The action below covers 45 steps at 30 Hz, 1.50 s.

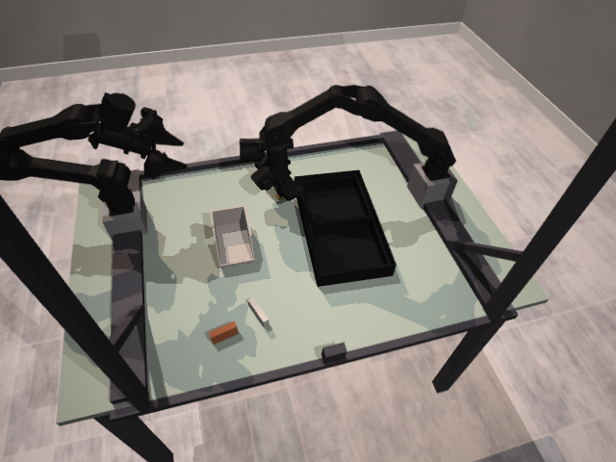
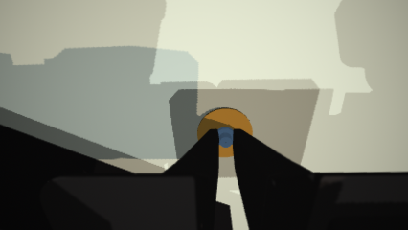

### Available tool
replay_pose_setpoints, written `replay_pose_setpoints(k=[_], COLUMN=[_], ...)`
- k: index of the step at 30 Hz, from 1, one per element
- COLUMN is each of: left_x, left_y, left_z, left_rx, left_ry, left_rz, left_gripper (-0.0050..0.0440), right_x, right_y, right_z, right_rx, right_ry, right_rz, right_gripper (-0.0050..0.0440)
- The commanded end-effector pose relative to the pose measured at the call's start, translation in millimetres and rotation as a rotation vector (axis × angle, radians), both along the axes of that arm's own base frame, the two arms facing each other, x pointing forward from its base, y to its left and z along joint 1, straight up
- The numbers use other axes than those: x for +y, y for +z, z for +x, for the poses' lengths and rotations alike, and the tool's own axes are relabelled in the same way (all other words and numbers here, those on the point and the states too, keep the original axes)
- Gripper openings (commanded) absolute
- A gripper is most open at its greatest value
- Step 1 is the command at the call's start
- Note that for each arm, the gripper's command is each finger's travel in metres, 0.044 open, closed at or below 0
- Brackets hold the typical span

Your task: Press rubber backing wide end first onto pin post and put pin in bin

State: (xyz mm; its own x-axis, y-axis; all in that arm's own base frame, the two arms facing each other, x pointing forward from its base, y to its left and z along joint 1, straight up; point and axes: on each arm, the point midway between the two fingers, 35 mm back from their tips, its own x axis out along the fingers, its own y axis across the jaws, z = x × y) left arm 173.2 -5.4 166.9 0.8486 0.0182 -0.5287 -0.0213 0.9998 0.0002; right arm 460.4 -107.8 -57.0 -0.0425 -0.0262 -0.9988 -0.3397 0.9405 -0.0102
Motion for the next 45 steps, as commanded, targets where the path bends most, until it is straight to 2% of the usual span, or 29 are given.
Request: replay_pose_setpoints(k=[1,2,3,6,9,11,12,21,24,30,32,35,41,45], left_x=[0.3,0.3,0.3,0.3,0.3,0.3,0.3,0.3,0.3,0.3,0.3,0.3,0.3,0.7], left_y=[3.7,3.7,3.7,3.7,3.7,3.7,3.7,3.7,3.7,3.7,3.7,3.7,3.7,9.0], left_z=[0.0,0.0,0.0,0.0,0.0,0.0,0.0,0.0,0.0,0.0,0.0,0.0,0.0,0.9], left_rx=[-0.008,-0.008,-0.008,-0.008,-0.008,-0.008,-0.008,-0.008,-0.008,-0.008,-0.008,-0.008,-0.008,-0.006], left_ry=[0.002,0.002,0.002,0.002,0.002,0.002,0.002,0.002,0.002,0.002,0.002,0.002,0.002,0.004], left_rz=[-0.002,-0.002,-0.002,-0.002,-0.002,-0.002,-0.002,-0.002,-0.002,-0.002,-0.002,-0.002,-0.002,-0.002], left_gripper=[0.0440,0.0440,0.0440,0.0440,0.0440,0.0440,0.0440,0.0440,0.0440,0.0440,0.0440,0.0440,0.0440,0.0344], right_x=[-1.8,-1.8,-1.8,-1.8,-1.8,-2.4,-3.1,-1.9,-1.1,1.2,1.2,2.6,5.9,8.6], right_y=[11.5,11.5,11.5,11.5,11.5,14.5,26.3,38.1,46.0,80.9,80.9,82.1,93.4,105.8], right_z=[5.3,5.3,5.3,5.3,5.3,6.2,10.6,10.8,10.9,10.7,10.7,6.5,-1.5,-9.0], right_rx=[-0.029,-0.029,-0.029,-0.029,-0.029,-0.033,-0.056,-0.056,-0.056,-0.056,-0.056,-0.046,-0.085,-0.161], right_ry=[0.000,0.000,0.000,0.000,0.000,0.000,0.000,0.000,-0.001,0.000,0.000,-0.002,-0.013,-0.027], right_rz=[-0.006,-0.006,-0.006,-0.006,-0.006,-0.007,-0.013,-0.013,-0.012,-0.012,-0.012,-0.010,0.004,0.019], right_gripper=[-0.0050,-0.0050,0.0024,0.0093,0.0093,0.0141,0.0153,0.0153,0.0225,0.0369,0.0369,0.0440,0.0440,0.0440])
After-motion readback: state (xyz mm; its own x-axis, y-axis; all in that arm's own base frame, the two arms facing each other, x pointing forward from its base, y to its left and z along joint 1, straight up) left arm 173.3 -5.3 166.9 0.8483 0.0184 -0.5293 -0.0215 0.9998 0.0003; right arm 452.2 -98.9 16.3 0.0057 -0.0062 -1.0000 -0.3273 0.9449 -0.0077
